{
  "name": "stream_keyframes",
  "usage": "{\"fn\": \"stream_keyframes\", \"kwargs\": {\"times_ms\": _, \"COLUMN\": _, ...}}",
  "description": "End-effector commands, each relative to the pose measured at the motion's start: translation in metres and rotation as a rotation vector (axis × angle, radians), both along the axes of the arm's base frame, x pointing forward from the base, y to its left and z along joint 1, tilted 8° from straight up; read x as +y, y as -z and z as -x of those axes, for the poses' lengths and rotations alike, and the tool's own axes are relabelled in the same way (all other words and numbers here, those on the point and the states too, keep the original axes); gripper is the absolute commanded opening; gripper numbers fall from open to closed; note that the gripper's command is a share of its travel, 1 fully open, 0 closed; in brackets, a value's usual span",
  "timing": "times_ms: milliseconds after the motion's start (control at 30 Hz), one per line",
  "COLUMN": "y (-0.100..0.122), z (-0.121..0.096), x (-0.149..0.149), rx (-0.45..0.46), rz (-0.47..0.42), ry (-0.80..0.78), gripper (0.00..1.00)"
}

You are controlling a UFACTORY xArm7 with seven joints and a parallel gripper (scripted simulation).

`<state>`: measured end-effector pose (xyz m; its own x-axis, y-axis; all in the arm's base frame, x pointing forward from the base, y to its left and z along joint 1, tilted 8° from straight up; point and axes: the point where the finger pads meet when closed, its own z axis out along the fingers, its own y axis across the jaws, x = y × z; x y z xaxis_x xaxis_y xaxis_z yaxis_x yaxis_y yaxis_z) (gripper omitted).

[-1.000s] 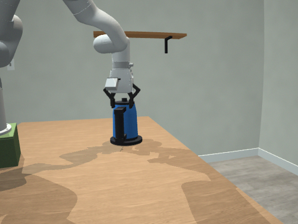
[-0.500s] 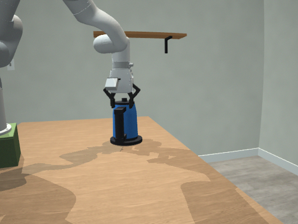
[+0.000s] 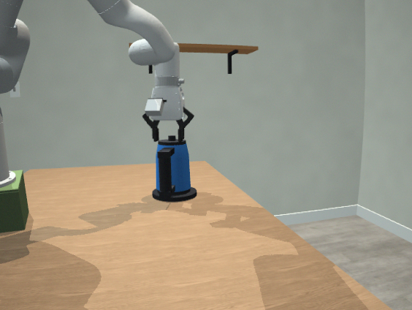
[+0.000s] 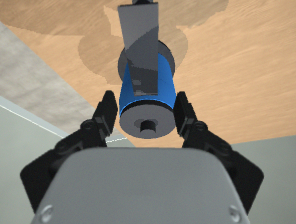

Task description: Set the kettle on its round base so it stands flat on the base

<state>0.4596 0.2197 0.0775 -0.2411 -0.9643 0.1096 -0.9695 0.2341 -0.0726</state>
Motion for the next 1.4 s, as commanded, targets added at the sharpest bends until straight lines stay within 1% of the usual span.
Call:
{"fn": "stream_keyframes", "kwargs": {"times_ms": 0, "y": -0.028, "z": 0.000, "x": 0.004, "rx": -0.005, "rz": -0.002, "ry": -0.001, "gripper": 0.81}}
{"fn": "stream_keyframes", "kwargs": {"times_ms": 33, "y": -0.036, "z": 0.000, "x": 0.005, "rx": -0.005, "rz": -0.002, "ry": -0.001, "gripper": 0.81}}
{"fn": "stream_keyframes", "kwargs": {"times_ms": 100, "y": -0.036, "z": 0.000, "x": 0.005, "rx": -0.005, "rz": -0.002, "ry": -0.001, "gripper": 0.81}}
{"fn": "stream_keyframes", "kwargs": {"times_ms": 367, "y": -0.104, "z": 0.004, "x": 0.013, "rx": -0.005, "rz": -0.002, "ry": -0.001, "gripper": 0.81}}
{"fn": "stream_keyframes", "kwargs": {"times_ms": 467, "y": -0.121, "z": 0.005, "x": 0.016, "rx": -0.005, "rz": -0.002, "ry": -0.001, "gripper": 0.81}}
{"fn": "stream_keyframes", "kwargs": {"times_ms": 567, "y": -0.131, "z": 0.005, "x": 0.017, "rx": -0.005, "rz": -0.002, "ry": -0.001, "gripper": 0.81}}
{"fn": "stream_keyframes", "kwargs": {"times_ms": 767, "y": -0.135, "z": 0.005, "x": 0.017, "rx": -0.005, "rz": -0.002, "ry": -0.001, "gripper": 0.81}}
{"fn": "stream_keyframes", "kwargs": {"times_ms": 1367, "y": -0.135, "z": 0.005, "x": 0.017, "rx": -0.005, "rz": -0.002, "ry": -0.001, "gripper": 0.81}}
